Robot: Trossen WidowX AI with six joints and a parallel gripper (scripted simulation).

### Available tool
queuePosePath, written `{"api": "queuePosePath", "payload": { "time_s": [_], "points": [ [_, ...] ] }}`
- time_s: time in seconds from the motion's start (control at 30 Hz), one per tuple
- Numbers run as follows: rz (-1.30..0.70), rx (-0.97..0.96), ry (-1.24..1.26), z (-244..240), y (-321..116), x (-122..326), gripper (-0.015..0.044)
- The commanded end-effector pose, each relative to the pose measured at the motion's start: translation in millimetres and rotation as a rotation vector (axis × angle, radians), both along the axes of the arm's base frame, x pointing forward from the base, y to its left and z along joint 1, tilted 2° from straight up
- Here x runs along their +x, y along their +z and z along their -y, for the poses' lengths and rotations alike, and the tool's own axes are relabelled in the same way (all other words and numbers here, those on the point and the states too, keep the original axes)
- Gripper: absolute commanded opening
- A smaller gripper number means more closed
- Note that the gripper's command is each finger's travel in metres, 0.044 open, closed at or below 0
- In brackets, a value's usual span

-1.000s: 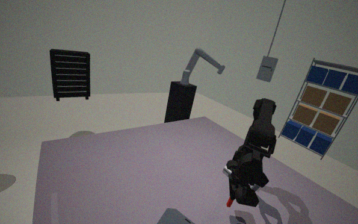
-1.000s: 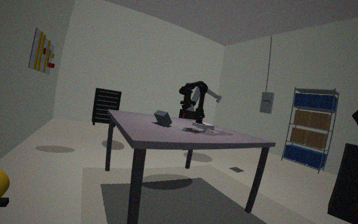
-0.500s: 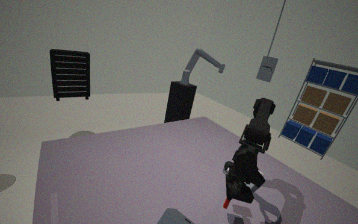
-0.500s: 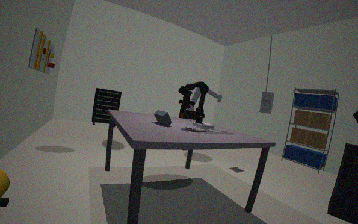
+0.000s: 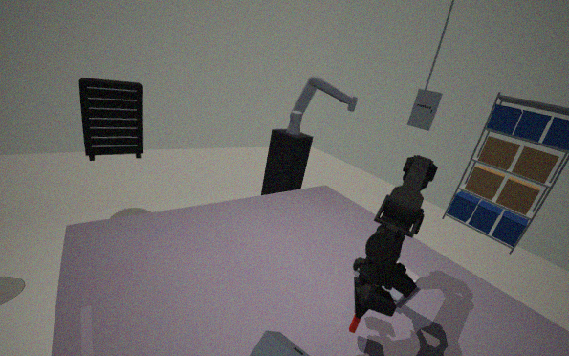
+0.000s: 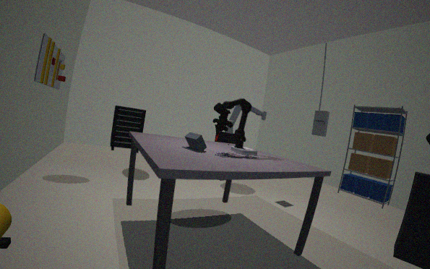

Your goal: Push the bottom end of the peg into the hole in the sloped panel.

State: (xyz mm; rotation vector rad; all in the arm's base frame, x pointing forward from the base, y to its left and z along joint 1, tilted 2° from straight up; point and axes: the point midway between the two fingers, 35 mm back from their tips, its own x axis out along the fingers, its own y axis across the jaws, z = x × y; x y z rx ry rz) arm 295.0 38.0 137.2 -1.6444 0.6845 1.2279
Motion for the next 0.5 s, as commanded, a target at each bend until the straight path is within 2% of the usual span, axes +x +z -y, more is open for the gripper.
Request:
{"api": "queuePosePath", "payload": {
  "time_s": [0.0,0.47],
  "points": [
    [0.012,0.014,-0.017,1.9,-2.9,-0.7,0.0000],
    [0.106,0.054,-0.078,12.1,-0.6,5.1,0.0000]
  ]
}}
